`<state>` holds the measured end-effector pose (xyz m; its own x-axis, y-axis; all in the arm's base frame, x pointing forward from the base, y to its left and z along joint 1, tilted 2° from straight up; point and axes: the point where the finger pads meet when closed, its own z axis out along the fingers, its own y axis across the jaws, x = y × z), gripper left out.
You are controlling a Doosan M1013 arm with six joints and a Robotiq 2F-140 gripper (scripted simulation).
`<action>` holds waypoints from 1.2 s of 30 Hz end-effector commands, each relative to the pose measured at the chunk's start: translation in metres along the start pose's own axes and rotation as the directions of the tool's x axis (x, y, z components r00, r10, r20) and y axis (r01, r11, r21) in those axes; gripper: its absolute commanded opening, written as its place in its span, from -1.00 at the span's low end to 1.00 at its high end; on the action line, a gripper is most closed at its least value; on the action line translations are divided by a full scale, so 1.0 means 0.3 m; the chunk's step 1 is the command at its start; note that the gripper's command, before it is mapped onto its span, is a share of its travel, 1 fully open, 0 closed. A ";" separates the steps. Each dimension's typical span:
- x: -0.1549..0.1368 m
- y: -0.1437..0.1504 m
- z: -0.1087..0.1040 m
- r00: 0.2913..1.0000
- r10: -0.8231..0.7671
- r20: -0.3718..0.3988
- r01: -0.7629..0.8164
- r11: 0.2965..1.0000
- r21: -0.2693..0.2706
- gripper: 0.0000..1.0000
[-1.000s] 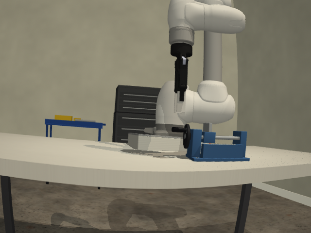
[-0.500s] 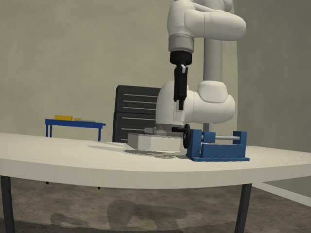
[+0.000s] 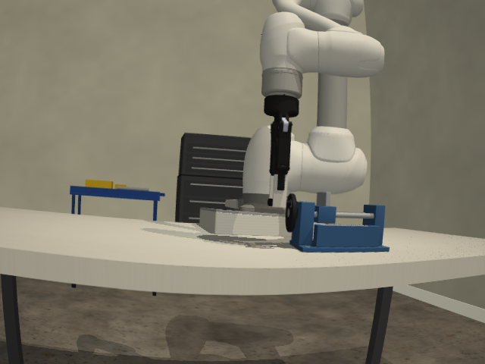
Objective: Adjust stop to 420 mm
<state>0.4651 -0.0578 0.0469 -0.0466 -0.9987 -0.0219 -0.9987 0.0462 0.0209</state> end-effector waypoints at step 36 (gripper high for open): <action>0.002 0.004 0.021 1.000 0.000 0.002 0.000 1.000 -0.005 -0.92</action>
<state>0.4640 -0.0576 0.0438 -0.0467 -0.9987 -0.0226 -0.9986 0.0461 0.0252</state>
